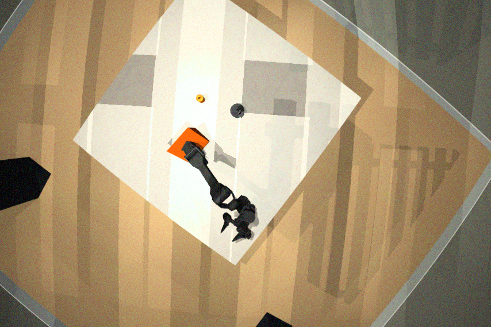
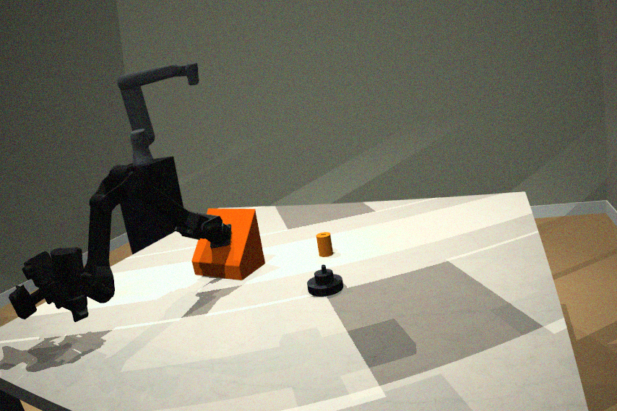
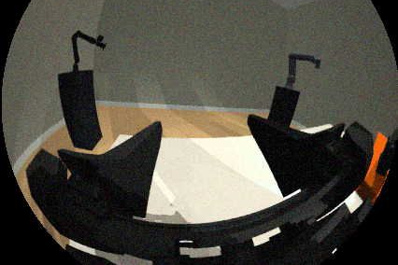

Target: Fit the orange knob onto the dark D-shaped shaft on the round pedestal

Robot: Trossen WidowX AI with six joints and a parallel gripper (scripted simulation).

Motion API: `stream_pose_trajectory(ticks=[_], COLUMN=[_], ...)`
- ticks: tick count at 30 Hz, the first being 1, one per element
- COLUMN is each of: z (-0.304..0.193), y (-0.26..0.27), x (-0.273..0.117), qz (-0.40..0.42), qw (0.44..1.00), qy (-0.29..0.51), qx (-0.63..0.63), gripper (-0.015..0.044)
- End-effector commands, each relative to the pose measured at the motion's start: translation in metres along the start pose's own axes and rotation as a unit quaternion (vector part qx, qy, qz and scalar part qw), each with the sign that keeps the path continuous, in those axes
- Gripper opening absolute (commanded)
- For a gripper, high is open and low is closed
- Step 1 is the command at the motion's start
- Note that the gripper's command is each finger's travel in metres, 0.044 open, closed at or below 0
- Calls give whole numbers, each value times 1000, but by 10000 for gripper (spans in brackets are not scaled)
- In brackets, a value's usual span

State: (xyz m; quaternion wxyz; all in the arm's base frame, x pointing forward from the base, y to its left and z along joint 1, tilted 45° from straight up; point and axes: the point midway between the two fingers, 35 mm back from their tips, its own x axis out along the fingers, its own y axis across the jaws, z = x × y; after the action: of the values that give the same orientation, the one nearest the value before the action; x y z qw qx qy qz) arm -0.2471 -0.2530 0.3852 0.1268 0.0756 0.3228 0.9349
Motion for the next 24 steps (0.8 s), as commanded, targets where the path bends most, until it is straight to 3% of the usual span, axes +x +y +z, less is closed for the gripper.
stream_pose_trajectory(ticks=[1,5,10,18,24], z=[1,13,11,0,-5], y=[3,50,101,123,117], x=[2,31,70,105,114], qz=[4,81,185,317,381], qw=[1000,969,831,580,455], qy=[-3,-46,-83,-107,-114], qx=[-11,-228,-518,-743,-797], gripper=[426,440,440,440,440])
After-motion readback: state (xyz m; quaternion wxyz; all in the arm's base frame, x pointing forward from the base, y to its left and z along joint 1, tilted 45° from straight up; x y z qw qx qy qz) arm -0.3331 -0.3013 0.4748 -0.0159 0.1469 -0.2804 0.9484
